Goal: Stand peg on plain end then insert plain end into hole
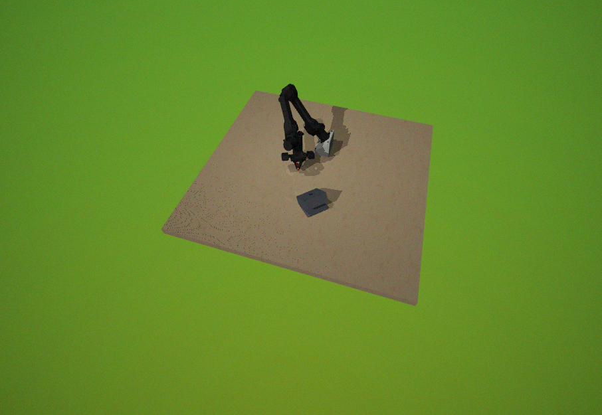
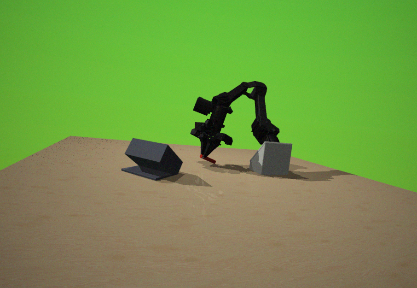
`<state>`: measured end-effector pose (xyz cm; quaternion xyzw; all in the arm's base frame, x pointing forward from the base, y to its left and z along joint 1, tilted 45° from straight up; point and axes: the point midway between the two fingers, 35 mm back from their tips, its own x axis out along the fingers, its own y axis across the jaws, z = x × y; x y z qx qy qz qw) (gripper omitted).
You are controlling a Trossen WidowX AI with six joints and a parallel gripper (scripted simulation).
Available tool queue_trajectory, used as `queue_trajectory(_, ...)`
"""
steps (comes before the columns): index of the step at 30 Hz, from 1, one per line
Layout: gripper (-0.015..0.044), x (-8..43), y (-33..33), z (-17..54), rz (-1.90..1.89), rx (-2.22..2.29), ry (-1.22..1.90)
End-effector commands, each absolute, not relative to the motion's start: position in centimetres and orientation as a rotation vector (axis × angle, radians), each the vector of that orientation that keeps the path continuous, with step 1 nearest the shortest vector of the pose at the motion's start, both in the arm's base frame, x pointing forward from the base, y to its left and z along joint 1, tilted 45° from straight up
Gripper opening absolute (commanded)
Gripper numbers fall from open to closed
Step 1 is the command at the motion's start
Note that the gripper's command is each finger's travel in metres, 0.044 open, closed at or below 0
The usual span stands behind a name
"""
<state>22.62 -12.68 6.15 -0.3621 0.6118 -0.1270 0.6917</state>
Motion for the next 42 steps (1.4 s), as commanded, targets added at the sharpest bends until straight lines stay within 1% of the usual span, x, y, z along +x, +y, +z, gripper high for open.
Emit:
queue_trajectory(1,0.0049,22.3,-12.6,6.4,-0.266,-0.811,1.328)
queue_trajectory(42,0.0049,20.1,-11.9,8.0,-0.113,-0.819,0.994)
